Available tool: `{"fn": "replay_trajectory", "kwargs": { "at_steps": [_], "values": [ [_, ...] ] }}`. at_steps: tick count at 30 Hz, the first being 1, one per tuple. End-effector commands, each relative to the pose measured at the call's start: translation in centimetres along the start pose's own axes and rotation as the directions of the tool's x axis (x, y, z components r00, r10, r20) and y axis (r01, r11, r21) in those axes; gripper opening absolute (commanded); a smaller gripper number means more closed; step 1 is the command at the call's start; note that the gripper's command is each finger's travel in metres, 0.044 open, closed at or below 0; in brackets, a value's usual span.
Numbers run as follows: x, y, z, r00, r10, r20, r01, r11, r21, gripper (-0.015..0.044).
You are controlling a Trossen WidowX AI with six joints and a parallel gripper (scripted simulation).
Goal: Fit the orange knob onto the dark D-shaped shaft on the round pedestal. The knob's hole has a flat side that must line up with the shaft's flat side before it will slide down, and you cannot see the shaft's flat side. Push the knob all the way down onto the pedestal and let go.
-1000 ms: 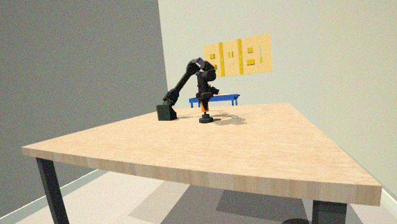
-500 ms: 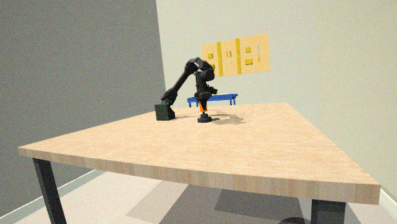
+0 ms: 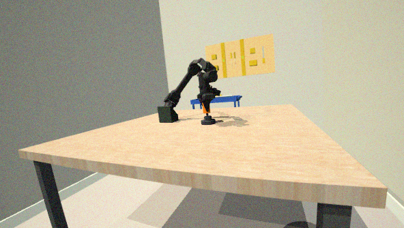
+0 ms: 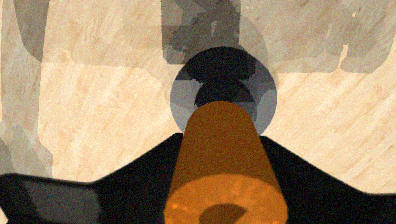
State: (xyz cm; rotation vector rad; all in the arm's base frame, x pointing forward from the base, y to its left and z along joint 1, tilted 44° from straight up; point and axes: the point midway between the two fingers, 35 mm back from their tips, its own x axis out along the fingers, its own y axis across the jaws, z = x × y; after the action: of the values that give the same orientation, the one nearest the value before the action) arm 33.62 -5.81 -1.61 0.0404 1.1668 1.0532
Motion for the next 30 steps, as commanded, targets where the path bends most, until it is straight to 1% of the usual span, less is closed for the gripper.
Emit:
{"fn": "replay_trajectory", "kwargs": {
  "at_steps": [1,3,5,30],
  "values": [
    [-0.22,-0.06,-0.02,1.0,-0.004,-0.002,0.004,0.997,-0.074,0.0],
    [-0.17,-0.13,0.03,1.0,-0.004,-0.002,0.003,0.988,-0.155,0.0],
    [-0.06,-0.26,0.1,1.0,-0.004,-0.002,0.003,0.981,-0.195,0.0],
    [0.33,-0.36,0.14,1.0,-0.004,-0.002,0.003,0.981,-0.195,0.0]
  ]
}}
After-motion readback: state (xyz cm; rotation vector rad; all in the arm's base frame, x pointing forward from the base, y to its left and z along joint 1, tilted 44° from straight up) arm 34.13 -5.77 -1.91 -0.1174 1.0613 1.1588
